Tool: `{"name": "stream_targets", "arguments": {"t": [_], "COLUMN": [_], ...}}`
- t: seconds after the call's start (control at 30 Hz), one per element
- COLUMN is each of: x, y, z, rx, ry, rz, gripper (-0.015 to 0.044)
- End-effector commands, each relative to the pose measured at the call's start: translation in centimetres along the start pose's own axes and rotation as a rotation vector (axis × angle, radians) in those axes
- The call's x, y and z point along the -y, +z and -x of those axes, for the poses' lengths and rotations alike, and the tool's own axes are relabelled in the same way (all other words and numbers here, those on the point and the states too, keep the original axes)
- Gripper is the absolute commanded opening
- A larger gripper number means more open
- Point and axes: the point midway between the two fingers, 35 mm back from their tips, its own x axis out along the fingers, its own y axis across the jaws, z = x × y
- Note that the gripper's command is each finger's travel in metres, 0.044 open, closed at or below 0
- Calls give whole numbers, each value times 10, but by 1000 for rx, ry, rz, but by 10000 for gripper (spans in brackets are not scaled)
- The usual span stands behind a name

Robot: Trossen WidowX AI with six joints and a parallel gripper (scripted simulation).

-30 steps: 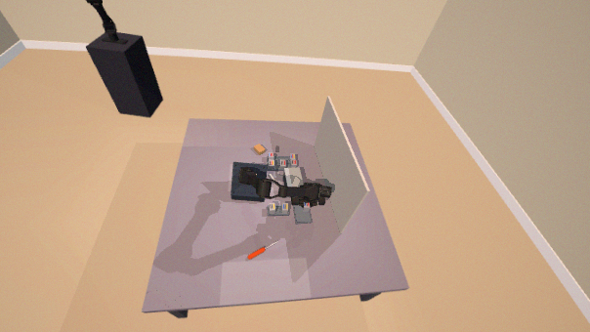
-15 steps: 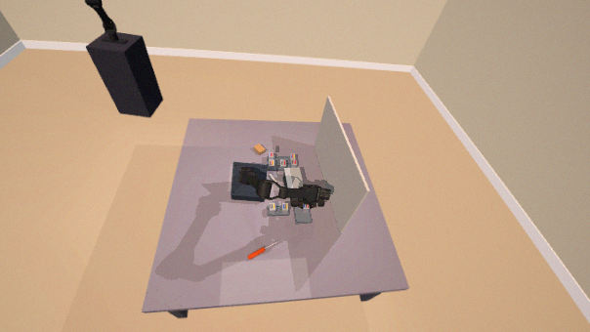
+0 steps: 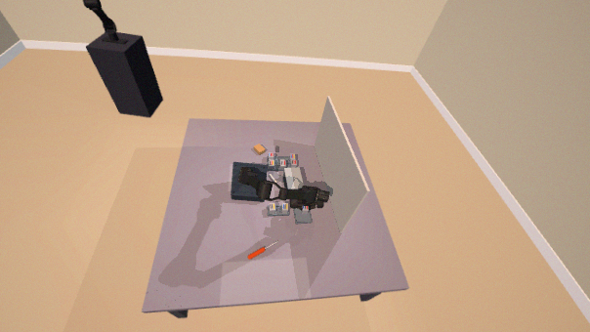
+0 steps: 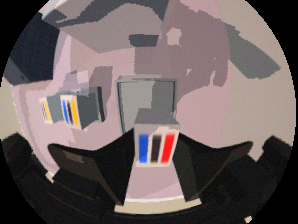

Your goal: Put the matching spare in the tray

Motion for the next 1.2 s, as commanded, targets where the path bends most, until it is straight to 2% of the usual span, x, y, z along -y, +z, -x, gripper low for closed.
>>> {"name": "stream_targets", "arguments": {"t": [0.0, 0.73, 1.17], "x": [0, -5, -5], "y": [2, 0, -2], "z": [-3, -25, -23], "rx": [3, -4, -8], "ry": [-2, -1, 2], "rz": [7, 7, 0], "gripper": [0, 0, 341]}}
